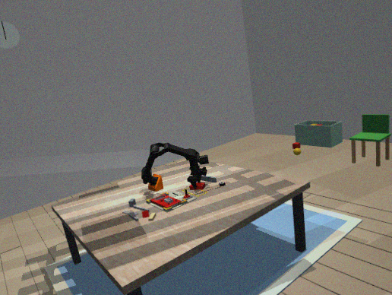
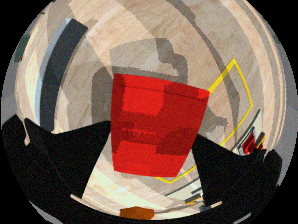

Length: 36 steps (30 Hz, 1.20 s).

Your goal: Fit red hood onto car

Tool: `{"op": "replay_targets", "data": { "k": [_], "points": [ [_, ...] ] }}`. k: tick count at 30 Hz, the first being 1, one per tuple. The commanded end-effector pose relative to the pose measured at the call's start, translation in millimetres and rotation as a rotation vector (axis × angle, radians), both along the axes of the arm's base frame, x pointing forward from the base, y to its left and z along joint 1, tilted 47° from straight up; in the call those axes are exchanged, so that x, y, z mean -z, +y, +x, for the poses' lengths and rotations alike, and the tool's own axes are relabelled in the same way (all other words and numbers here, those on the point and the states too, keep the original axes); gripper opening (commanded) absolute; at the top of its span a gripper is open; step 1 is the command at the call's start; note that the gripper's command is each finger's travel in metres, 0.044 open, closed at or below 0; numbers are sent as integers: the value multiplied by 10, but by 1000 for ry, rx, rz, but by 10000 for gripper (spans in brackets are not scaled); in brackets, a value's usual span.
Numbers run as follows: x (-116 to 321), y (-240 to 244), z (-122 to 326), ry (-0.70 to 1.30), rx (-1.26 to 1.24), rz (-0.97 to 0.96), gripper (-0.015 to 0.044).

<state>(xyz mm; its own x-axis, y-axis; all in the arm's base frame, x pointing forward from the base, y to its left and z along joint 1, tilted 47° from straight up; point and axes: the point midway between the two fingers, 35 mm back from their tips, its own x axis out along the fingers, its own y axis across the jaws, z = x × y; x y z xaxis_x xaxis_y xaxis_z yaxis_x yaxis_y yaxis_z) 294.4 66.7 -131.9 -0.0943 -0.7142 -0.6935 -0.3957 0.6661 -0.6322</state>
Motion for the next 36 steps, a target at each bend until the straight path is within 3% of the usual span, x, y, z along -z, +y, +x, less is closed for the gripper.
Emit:
{"op": "replay_targets", "data": {
  "k": [1,9,20,36],
  "points": [
    [-3,3,1,0,0,0,328],
    [-3,3,1,0,0,0,275],
    [-67,72,8,0,0,1,0],
    [-311,329,41,1,0,2,0]
  ]
}}
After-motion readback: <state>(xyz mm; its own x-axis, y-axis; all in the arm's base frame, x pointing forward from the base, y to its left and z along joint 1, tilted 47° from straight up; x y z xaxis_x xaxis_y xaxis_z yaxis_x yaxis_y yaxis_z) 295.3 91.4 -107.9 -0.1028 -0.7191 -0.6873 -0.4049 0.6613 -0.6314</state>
